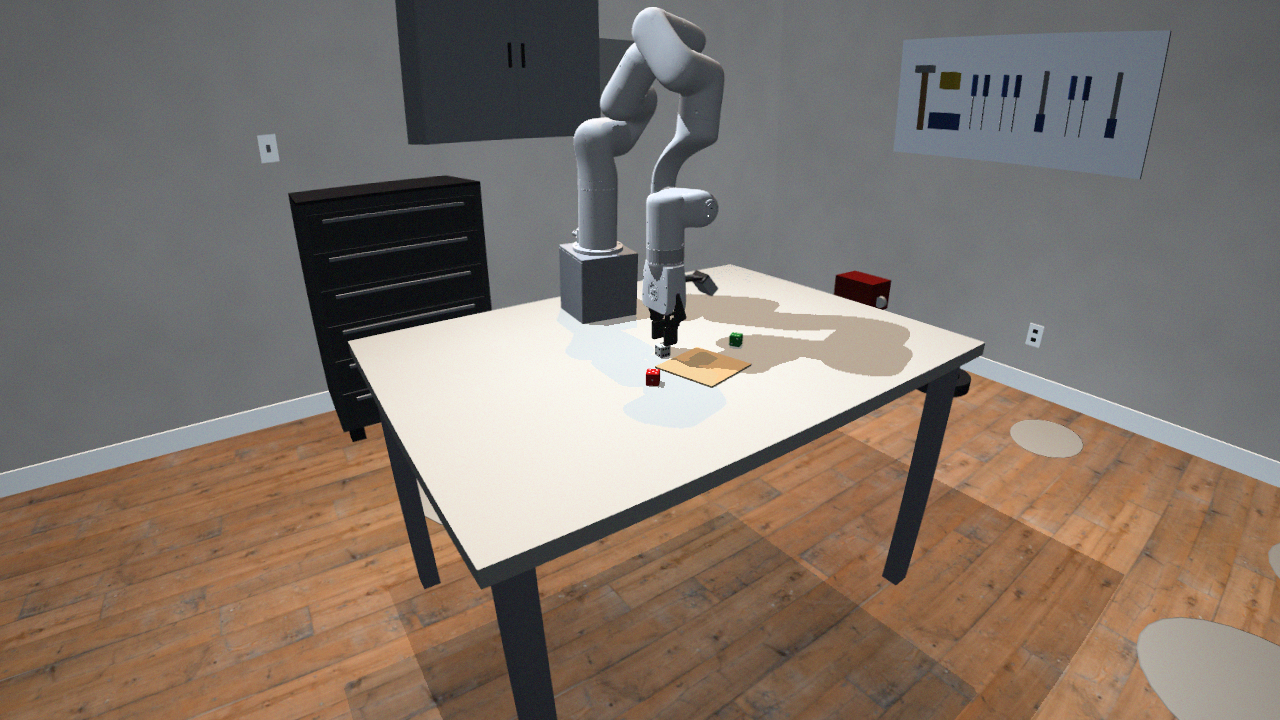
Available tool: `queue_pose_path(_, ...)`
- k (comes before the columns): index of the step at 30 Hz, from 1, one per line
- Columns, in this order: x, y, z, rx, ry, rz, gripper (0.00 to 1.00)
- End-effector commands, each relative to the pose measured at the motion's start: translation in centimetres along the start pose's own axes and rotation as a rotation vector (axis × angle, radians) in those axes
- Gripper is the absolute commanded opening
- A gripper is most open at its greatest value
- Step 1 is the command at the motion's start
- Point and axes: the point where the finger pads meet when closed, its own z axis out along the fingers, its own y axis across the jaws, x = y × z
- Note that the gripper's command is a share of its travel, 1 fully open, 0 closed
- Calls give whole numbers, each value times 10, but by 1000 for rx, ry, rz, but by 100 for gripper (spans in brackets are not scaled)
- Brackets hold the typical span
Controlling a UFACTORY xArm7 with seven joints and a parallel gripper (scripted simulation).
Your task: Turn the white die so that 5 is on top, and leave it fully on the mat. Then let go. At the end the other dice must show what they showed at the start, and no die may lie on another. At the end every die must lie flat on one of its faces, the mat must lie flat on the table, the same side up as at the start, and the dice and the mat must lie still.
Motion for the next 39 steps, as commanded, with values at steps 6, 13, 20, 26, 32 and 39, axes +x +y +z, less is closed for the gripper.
queue_pose_path(6,0,1,0,-2,0,0,42)
queue_pose_path(13,0,1,5,-2,0,0,42)
queue_pose_path(20,0,1,17,-2,0,0,42)
queue_pose_path(26,0,1,25,-2,0,0,42)
queue_pose_path(32,0,1,28,-2,0,0,42)
queue_pose_path(39,0,1,28,-2,0,0,42)
